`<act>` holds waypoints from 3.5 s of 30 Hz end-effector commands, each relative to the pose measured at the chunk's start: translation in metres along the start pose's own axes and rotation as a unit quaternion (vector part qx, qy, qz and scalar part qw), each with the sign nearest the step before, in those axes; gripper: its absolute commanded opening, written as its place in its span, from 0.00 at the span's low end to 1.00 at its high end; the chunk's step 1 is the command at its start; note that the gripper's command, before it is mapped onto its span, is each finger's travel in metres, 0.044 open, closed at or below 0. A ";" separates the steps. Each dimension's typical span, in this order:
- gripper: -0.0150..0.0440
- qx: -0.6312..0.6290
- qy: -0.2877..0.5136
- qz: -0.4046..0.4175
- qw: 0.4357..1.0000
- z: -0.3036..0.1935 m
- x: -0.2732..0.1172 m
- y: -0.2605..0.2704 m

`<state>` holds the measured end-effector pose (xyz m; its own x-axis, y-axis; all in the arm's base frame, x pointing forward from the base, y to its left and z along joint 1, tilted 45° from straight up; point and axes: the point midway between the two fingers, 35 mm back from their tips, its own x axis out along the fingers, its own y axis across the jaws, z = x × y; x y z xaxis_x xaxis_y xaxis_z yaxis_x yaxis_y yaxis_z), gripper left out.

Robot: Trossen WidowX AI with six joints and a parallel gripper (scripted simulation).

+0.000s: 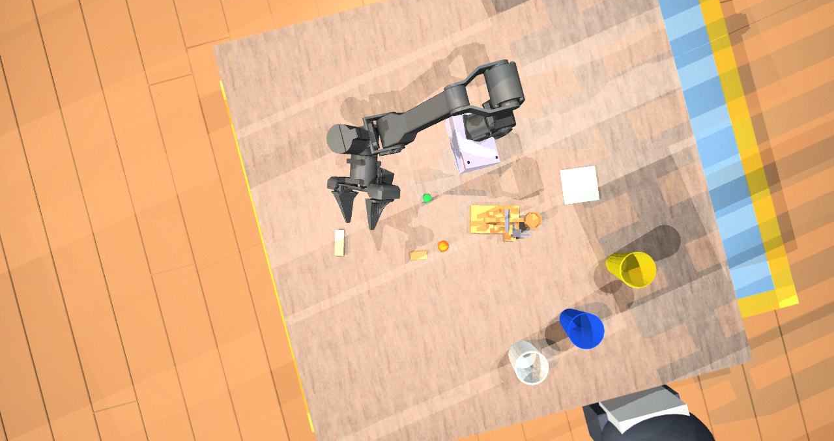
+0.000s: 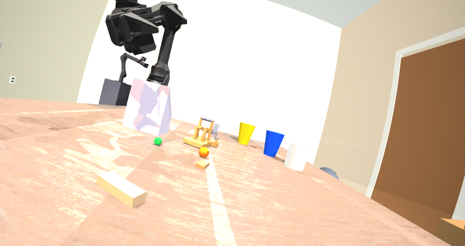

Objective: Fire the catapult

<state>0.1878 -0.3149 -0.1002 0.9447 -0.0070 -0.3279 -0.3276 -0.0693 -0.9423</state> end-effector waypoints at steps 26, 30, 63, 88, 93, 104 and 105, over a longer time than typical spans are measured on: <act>1.00 0.392 -0.077 0.095 0.912 0.045 0.047 -0.031; 1.00 0.450 -0.082 0.117 0.882 0.054 0.053 -0.036; 1.00 0.800 -0.011 0.323 0.505 0.143 0.085 -0.080; 1.00 0.874 0.188 0.424 0.148 0.220 0.078 -0.110; 1.00 0.867 0.239 0.429 0.079 0.235 0.074 -0.116; 1.00 0.833 0.359 0.417 -0.062 0.267 0.059 -0.128; 1.00 0.828 0.370 0.414 -0.074 0.270 0.057 -0.129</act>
<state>0.2806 -0.0419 -0.0220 0.1942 0.7026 -0.6846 0.8258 0.2596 0.5007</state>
